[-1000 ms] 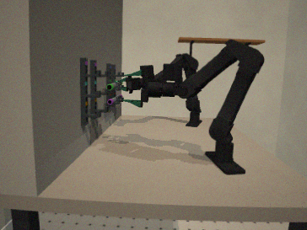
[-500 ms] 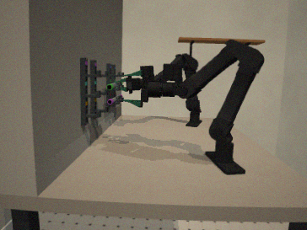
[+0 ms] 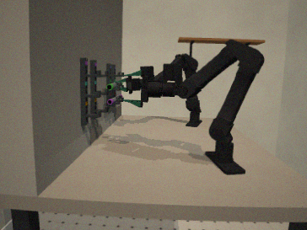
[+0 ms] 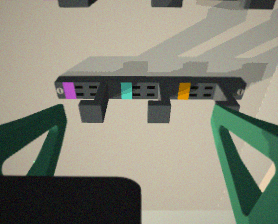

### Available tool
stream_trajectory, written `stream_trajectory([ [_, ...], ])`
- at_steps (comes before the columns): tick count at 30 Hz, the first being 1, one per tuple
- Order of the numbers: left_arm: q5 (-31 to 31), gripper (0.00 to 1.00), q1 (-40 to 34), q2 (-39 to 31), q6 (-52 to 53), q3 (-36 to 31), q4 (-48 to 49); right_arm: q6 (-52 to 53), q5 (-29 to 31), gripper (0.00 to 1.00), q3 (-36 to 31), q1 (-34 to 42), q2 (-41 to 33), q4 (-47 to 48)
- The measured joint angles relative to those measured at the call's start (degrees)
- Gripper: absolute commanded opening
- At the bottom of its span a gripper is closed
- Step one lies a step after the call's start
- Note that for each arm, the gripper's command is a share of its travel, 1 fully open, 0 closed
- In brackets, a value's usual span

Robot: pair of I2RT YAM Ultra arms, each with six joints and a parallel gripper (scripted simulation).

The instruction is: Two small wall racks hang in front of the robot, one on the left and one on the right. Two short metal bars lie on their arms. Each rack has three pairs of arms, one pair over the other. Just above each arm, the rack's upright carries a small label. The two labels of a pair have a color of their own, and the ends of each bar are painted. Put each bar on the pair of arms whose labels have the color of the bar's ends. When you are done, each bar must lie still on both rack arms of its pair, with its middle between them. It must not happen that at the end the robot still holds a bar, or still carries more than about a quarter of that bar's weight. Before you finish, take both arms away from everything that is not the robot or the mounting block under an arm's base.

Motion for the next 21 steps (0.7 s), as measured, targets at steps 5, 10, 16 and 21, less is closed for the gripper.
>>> stream_trajectory([
  [5, -0.02, 1.0, 0.0, 0.0, 0.0, 0.0, 0.0, 0.0, 0.0, 0.0, -0.09, 0.0, 0.07, 0.31],
  [10, 0.0, 1.0, 0.0, 0.0, 0.0, 0.0, 0.0, 0.0, 0.0, 0.0, -0.17, 0.0, 0.15, 0.68],
  [16, -0.02, 1.0, 0.0, 0.0, 0.0, 0.0, 0.0, 0.0, 0.0, 0.0, -0.31, 0.0, 0.26, 1.11],
  [21, -0.02, 1.0, 0.0, 0.0, 0.0, 0.0, 0.0, 0.0, 0.0, 0.0, -0.37, 0.0, 0.33, 1.38],
])
